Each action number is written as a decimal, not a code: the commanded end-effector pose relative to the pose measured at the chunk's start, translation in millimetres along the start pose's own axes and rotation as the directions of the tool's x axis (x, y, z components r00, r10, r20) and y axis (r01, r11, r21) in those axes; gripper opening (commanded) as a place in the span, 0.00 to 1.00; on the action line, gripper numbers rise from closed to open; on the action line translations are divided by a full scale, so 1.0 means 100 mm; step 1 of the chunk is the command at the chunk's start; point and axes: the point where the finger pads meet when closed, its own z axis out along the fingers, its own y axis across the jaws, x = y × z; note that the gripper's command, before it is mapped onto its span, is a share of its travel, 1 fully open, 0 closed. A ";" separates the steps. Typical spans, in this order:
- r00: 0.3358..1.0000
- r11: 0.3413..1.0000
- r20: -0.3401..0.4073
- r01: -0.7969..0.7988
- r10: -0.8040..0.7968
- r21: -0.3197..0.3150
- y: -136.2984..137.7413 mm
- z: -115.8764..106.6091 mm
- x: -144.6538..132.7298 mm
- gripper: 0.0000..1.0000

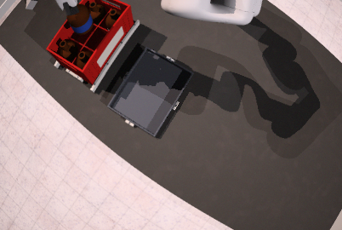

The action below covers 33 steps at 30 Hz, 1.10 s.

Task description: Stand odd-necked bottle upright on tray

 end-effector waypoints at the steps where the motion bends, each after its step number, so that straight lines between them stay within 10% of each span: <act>1: 1.000 1.000 -0.004 0.001 -0.001 -0.001 -0.07 -0.02 -0.04 0.00; 33: 1.000 1.000 -0.004 0.001 -0.001 -0.001 -0.51 -0.02 -0.37 0.00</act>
